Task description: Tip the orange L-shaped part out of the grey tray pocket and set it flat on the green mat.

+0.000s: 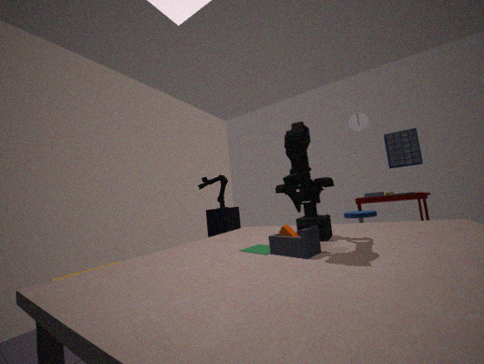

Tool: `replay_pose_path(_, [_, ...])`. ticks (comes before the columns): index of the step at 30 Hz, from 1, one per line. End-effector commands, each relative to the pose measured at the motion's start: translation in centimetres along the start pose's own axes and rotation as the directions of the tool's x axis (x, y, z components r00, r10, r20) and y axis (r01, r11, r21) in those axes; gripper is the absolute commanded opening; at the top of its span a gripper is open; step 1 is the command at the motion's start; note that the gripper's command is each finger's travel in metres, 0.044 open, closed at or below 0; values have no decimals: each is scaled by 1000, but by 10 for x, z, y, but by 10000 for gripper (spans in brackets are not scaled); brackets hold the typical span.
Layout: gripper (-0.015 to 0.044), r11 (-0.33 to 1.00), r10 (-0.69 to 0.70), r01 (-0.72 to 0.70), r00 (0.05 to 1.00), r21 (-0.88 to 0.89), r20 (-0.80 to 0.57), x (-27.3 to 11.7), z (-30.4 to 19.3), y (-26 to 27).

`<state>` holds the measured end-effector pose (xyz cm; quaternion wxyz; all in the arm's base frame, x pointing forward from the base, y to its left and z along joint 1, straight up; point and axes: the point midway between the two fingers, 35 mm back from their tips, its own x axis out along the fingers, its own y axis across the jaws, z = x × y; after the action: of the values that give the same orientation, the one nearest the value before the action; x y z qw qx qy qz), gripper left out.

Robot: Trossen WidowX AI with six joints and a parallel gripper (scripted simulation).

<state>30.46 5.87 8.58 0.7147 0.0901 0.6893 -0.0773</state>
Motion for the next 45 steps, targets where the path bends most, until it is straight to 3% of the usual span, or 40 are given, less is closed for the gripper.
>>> replay_pose_path(1, [280, 989, -2, 2, 1000, -146, 0, 0, 1, -8])
replay_pose_path(6, [280, 848, -7, 4, 1000, -530, -4, -1, 4, -29])
replay_pose_path(11, [280, 556, -12, 0, 1000, -831, -7, -2, 6, -50])
replay_pose_path(16, [280, 166, -16, -9, 1000, -986, -12, -3, 6, -71])
replay_pose_path(19, [280, 51, -17, -12, 1000, -999, -13, -4, 5, -77])
replay_pose_path(34, [280, 42, -17, -12, 1000, -999, -13, -4, 5, -78])
replay_pose_path(45, [280, 42, -17, -12, 1000, -999, -13, 28, 5, -78])
